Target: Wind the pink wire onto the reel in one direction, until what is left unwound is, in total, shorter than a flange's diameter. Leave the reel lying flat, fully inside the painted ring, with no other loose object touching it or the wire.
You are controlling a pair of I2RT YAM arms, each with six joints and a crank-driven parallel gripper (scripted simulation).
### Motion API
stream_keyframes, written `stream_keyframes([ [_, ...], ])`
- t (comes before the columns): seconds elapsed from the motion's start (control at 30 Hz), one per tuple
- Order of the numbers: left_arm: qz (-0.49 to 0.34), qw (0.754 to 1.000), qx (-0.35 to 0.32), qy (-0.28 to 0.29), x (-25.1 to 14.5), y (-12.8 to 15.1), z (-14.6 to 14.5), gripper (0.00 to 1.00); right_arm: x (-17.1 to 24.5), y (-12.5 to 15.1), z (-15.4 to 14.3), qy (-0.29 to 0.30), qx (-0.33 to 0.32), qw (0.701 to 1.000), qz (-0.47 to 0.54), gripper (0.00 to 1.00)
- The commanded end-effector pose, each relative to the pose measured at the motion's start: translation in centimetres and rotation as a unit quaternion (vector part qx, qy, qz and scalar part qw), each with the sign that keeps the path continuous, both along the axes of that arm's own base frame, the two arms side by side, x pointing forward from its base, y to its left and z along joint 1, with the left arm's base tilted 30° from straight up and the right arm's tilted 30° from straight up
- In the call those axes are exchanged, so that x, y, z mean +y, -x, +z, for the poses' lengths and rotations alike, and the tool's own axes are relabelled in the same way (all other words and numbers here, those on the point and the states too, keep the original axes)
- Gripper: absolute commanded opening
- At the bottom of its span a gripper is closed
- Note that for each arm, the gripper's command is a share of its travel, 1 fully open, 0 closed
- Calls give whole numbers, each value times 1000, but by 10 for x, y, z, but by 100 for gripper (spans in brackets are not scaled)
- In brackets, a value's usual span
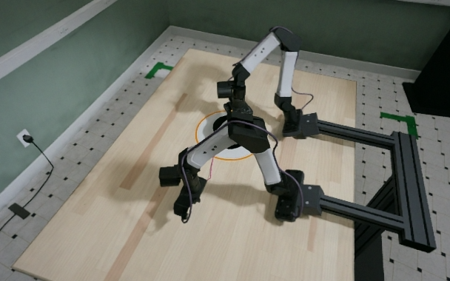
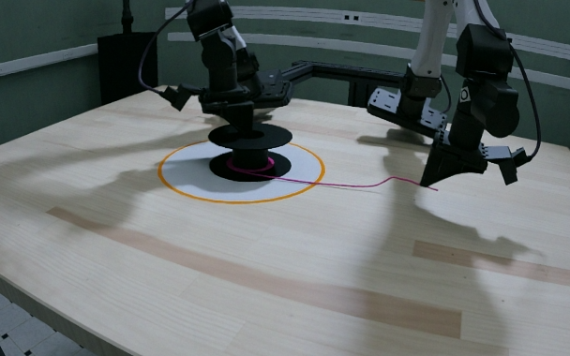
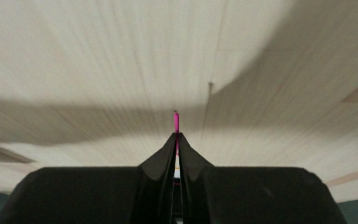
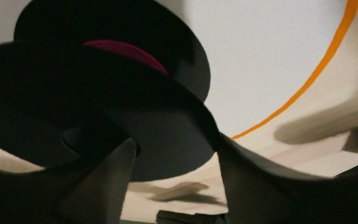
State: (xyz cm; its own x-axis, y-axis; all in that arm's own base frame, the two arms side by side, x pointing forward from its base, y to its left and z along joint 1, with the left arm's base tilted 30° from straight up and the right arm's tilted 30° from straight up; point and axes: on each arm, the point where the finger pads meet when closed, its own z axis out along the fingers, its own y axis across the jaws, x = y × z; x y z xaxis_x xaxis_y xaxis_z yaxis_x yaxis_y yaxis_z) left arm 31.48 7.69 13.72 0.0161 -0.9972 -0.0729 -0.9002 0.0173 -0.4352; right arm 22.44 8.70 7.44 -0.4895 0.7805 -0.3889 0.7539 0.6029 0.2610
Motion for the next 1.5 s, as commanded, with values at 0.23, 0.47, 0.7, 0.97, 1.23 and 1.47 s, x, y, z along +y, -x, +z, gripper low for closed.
stream_keyframes([
  [0.23,11,1000,-13,5,0,-10,5,0,6,-5,-2,-1,-19,999,-43,85],
  [0.47,11,1000,-13,5,4,-13,7,0,10,14,43,-1,-19,999,-43,85],
  [0.7,10,1000,-13,5,5,-12,8,0,11,19,49,5,-16,999,-31,85],
  [0.97,8,1000,-12,4,6,-11,8,0,7,-2,51,68,10,993,93,85],
  [1.23,7,1000,-12,4,6,-10,7,0,6,-32,62,197,66,920,331,85],
  [1.47,7,1000,-12,3,5,-9,7,0,16,-47,68,274,99,830,476,85],
])
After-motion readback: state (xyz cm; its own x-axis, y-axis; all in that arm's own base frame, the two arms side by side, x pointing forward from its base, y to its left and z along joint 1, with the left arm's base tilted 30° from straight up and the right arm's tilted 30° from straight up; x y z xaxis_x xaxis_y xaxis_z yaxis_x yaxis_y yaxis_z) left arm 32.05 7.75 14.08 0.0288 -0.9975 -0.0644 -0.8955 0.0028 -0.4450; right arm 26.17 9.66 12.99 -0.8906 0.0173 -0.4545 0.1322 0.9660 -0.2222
